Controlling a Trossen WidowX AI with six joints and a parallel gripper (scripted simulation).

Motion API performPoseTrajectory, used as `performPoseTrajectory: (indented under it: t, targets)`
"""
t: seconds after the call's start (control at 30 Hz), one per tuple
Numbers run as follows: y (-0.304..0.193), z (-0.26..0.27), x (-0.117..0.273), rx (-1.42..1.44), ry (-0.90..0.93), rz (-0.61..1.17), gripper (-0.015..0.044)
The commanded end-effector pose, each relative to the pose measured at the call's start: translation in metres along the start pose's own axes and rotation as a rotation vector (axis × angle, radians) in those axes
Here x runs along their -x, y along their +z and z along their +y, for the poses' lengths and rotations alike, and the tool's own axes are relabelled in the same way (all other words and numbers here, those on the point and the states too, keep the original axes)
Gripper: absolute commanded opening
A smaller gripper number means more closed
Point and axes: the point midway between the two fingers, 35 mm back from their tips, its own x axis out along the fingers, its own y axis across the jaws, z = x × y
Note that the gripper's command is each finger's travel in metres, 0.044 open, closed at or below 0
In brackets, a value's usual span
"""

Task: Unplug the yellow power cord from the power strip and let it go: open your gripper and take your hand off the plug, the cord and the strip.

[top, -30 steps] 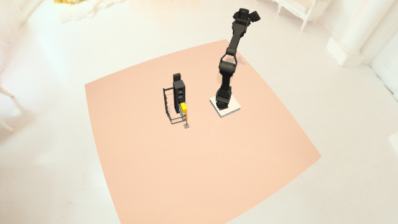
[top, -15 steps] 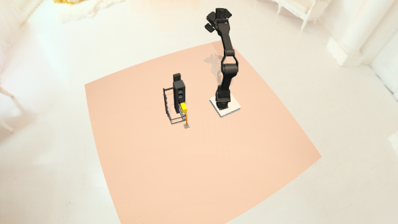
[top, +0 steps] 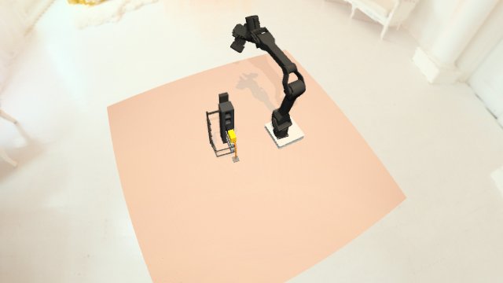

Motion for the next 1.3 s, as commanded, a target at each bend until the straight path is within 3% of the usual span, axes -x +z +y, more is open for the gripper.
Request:
performPoseTrajectory:
  t: [0.0,0.37,0.8,1.27]
  targets:
    - [0.027,0.041,0.006,0.035,0.110,-0.069,0.0160]
    - [0.084,0.155,0.049,0.167,0.415,-0.241,0.0160]
    - [0.117,0.269,0.140,0.317,0.750,-0.428,0.0160]
    - [0.057,0.381,0.241,0.821,1.089,-0.485,0.0160]
